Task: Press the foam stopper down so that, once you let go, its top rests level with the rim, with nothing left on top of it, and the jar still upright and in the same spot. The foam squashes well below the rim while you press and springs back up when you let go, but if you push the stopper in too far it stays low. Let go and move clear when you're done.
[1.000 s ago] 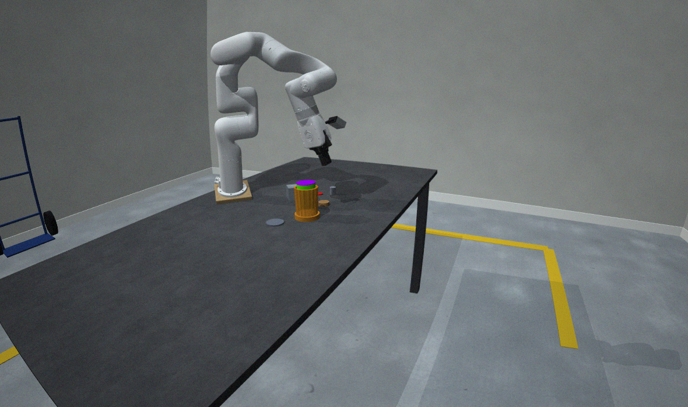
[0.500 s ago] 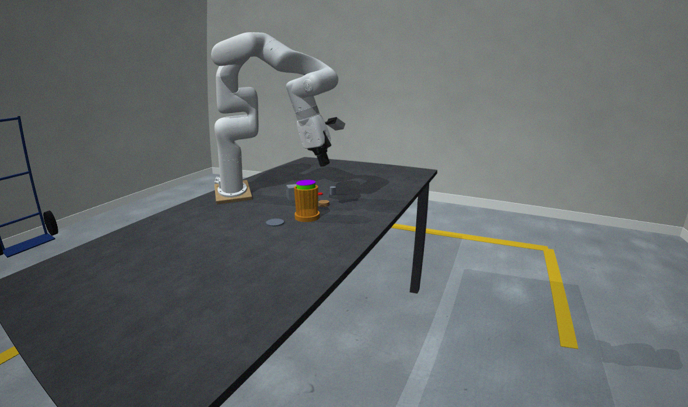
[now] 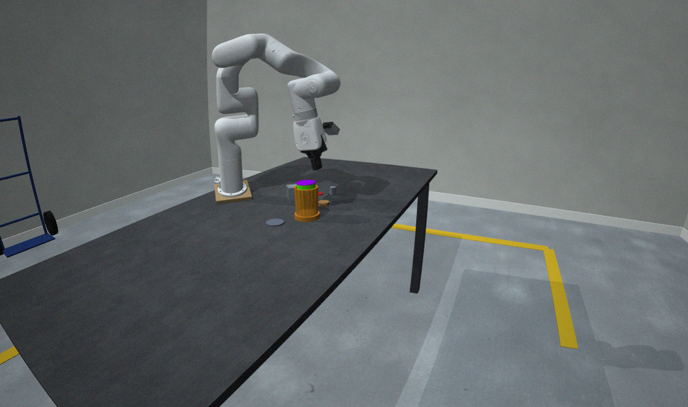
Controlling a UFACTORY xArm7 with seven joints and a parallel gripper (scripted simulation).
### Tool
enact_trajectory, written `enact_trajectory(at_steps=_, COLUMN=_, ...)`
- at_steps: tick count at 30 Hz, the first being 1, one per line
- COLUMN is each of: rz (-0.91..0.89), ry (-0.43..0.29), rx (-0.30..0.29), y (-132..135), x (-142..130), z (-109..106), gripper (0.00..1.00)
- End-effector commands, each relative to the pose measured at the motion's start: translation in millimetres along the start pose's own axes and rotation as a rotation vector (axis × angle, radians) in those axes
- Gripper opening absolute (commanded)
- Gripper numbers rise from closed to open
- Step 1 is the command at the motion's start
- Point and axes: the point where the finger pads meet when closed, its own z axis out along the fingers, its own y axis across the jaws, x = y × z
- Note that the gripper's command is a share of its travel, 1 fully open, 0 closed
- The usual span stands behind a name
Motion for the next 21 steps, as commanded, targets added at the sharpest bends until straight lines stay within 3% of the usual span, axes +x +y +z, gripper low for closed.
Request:
enact_trajectory(at_steps=1, rz=-0.002, ry=-0.003, rx=0.001, y=1, x=0, z=-1, gripper=0.00)
enact_trajectory(at_steps=4, rz=-0.002, ry=-0.003, rx=0.001, y=1, x=0, z=-1, gripper=0.00)
enact_trajectory(at_steps=6, rz=-0.096, ry=-0.068, rx=0.075, y=-6, x=-23, z=1, gripper=0.00)
enact_trajectory(at_steps=21, rz=-0.096, ry=-0.068, rx=0.075, y=-6, x=-23, z=1, gripper=0.00)
